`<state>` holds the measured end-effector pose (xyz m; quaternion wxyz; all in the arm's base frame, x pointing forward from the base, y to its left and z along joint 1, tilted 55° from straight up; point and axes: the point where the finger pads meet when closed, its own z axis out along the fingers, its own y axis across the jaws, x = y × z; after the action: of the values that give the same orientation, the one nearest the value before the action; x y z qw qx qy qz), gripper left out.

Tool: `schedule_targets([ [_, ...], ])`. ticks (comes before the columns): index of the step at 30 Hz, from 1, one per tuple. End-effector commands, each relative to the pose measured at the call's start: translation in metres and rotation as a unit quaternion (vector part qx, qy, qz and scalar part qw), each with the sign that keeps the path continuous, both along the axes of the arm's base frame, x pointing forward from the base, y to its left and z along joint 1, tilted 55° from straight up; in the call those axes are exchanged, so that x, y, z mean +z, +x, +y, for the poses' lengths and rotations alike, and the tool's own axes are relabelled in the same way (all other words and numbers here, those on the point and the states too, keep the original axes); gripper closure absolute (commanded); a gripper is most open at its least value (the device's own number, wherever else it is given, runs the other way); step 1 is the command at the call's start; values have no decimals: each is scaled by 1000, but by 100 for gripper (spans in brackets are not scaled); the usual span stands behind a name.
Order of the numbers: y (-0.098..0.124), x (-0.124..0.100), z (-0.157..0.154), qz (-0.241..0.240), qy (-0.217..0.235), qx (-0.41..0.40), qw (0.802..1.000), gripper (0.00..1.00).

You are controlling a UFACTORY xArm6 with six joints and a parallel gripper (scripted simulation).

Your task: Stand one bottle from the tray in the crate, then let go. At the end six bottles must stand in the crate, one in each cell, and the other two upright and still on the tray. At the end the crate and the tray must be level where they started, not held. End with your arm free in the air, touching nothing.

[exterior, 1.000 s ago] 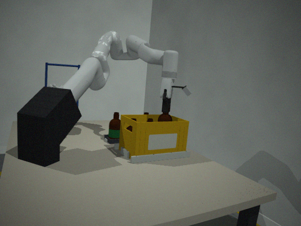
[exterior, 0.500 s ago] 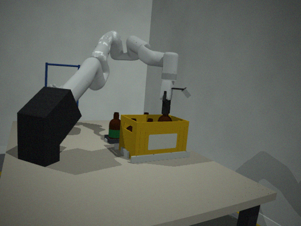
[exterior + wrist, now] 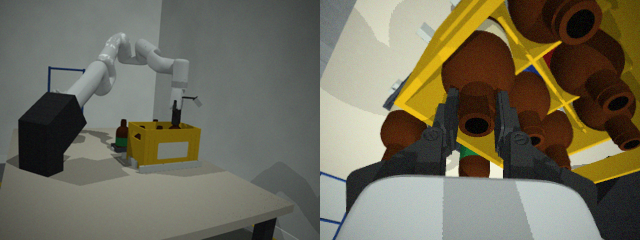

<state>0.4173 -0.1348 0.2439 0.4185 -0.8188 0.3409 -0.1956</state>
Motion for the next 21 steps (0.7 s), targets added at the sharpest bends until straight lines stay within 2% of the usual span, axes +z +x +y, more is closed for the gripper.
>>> schedule_targets([
  [1,3,-1,1,-1,-1,-1,1000,100],
  [21,9,-7,7,-1,-1,-1,1000,100],
])
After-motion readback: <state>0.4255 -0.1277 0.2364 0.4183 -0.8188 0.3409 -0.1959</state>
